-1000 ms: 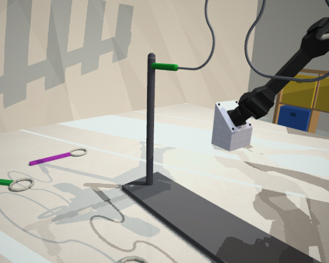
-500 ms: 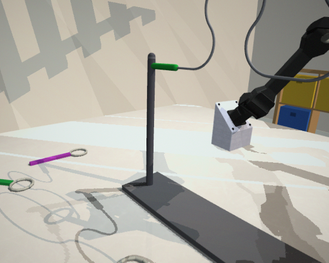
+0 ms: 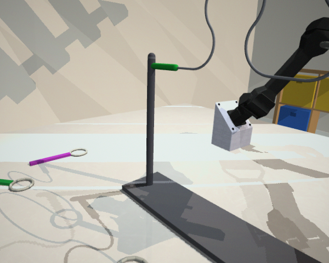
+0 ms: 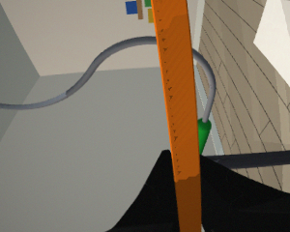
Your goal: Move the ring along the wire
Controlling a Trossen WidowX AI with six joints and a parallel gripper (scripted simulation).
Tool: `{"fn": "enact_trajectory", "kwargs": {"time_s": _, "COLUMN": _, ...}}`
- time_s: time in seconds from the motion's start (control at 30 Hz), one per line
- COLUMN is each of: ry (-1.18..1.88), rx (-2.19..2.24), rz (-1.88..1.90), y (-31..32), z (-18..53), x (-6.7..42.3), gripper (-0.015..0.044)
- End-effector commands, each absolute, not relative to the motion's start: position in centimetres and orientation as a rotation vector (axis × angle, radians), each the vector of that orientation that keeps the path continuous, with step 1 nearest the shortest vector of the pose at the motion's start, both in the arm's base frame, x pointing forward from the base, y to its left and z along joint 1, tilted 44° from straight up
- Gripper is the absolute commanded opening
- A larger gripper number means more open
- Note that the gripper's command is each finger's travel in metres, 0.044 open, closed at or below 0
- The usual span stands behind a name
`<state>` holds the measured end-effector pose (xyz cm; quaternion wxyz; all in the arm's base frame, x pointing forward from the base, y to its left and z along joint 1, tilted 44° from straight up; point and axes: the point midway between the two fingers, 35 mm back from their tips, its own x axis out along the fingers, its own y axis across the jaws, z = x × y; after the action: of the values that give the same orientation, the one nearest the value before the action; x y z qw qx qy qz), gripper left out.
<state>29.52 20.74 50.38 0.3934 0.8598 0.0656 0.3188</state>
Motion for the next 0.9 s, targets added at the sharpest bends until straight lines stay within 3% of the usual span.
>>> {"fn": "enact_trajectory", "kwargs": {"time_s": 0.0, "ry": 0.194, "rx": 2.087, "rz": 0.784, "y": 21.7, "z": 49.0, "x": 29.6, "gripper": -0.015}}
{"fn": "enact_trajectory", "kwargs": {"time_s": 0.87, "ry": 0.31, "rx": 1.456, "rz": 0.625, "y": 24.1, "z": 39.7, "x": 30.4, "gripper": -0.015}}
